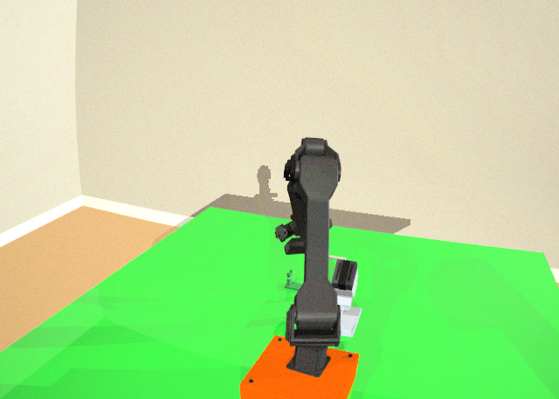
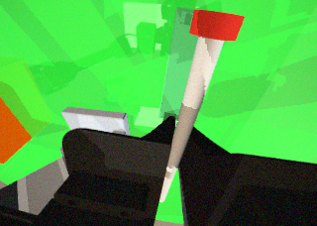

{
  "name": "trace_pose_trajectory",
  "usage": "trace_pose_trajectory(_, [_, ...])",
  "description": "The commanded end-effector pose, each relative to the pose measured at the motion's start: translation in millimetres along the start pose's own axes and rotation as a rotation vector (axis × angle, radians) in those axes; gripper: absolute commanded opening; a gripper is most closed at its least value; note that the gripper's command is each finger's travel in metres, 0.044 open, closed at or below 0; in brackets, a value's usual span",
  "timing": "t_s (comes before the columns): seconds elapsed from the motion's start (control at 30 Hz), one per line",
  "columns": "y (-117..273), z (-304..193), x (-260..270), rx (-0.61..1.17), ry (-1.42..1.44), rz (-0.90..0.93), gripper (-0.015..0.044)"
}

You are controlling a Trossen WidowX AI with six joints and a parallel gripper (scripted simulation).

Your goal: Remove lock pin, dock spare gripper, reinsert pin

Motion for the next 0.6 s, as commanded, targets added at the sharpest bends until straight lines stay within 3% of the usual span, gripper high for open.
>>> trace_pose_trajectory(0.0, [0,-1,1,-0.003,0.039,-0.009,0.0000])
trace_pose_trajectory(0.57, [14,-8,41,-0.004,0.034,-0.005,0.0000])
Point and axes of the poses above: the point midway between the two fingers, 35 mm back from their tips, its own y axis back along the fingers, its own x axis across the jaws, z = x × y, the point moved 6 cm from there along y, back along the fingers, and after that the axes turned 13 degrees about -y, right-handed, at the moved point
